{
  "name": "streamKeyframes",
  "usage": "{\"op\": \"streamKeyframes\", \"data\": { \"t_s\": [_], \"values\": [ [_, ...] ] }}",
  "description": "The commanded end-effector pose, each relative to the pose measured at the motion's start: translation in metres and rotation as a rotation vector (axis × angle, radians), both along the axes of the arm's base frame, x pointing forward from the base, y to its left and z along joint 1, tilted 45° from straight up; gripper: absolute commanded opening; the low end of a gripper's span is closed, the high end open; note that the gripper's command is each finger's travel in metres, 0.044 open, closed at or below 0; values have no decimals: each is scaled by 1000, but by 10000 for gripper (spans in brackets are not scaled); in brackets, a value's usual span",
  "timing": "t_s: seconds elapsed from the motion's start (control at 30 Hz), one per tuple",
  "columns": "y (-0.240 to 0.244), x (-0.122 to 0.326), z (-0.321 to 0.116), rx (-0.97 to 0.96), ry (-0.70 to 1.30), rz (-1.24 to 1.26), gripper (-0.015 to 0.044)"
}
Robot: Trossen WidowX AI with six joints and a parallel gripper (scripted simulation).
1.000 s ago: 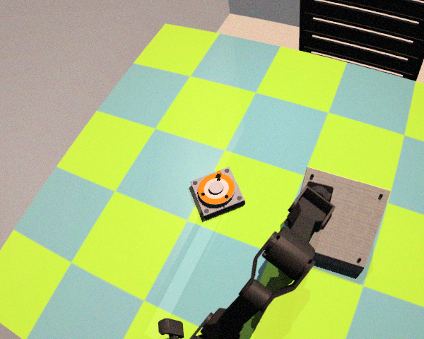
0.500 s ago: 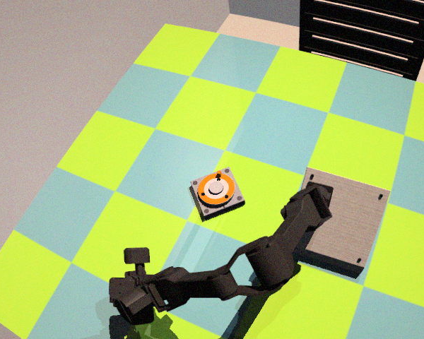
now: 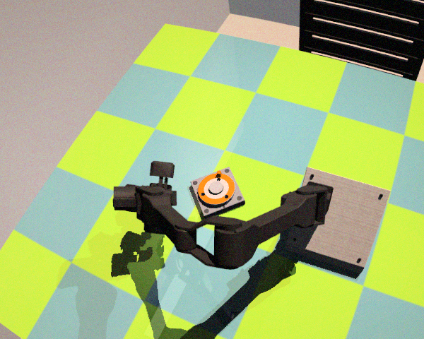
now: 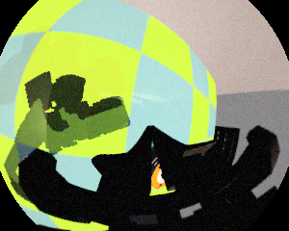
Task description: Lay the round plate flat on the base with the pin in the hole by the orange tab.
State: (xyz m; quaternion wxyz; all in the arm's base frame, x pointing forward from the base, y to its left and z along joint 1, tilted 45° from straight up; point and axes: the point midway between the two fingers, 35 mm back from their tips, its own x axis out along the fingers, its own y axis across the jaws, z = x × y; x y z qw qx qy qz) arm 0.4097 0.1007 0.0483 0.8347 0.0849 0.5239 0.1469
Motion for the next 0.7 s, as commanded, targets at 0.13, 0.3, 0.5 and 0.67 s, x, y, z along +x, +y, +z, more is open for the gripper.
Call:
{"op": "streamKeyframes", "data": {
  "t_s": [0.13, 0.3, 0.5, 0.67],
  "values": [
    [-67, -37, -56, 120, 270, 26, 0],
    [-112, -79, -83, 368, 418, 32, 0],
    [-123, -90, -87, 452, 435, 20, 0],
    [-118, -90, -92, 452, 435, 20, 0]
  ]
}}
